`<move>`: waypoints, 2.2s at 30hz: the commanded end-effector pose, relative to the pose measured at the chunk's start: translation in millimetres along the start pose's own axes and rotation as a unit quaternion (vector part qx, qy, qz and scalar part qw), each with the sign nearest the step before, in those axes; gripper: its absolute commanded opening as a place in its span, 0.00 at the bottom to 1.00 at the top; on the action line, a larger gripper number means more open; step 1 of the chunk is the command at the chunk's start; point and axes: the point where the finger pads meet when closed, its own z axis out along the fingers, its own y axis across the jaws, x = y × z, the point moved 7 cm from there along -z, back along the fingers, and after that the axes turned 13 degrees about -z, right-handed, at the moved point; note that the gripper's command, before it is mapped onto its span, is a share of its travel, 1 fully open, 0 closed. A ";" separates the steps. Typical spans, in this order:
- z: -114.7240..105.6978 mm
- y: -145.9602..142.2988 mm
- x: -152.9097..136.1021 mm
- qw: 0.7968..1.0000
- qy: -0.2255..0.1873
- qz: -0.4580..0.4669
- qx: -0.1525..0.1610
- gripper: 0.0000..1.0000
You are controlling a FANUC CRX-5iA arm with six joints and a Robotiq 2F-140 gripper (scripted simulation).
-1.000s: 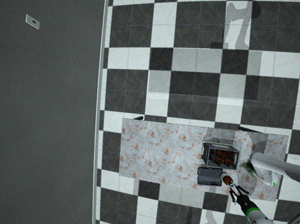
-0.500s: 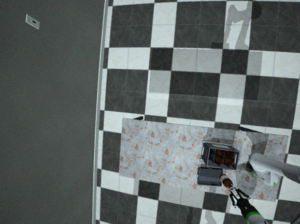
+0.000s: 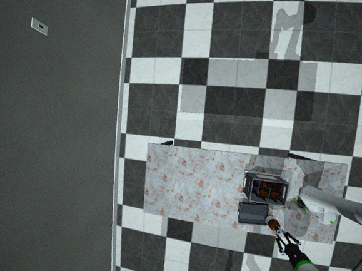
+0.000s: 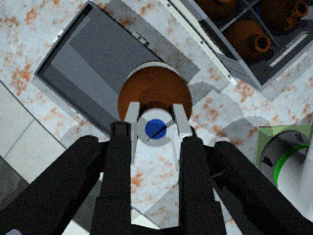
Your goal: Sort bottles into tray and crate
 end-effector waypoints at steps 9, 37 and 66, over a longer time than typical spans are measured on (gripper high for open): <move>-0.2 -15.6 -8.2 1.000 0.000 0.000 0.000 0.00; -0.1 -50.1 -33.1 1.000 0.000 0.000 0.000 0.00; 27.8 -63.9 -39.1 1.000 0.000 0.000 0.000 0.00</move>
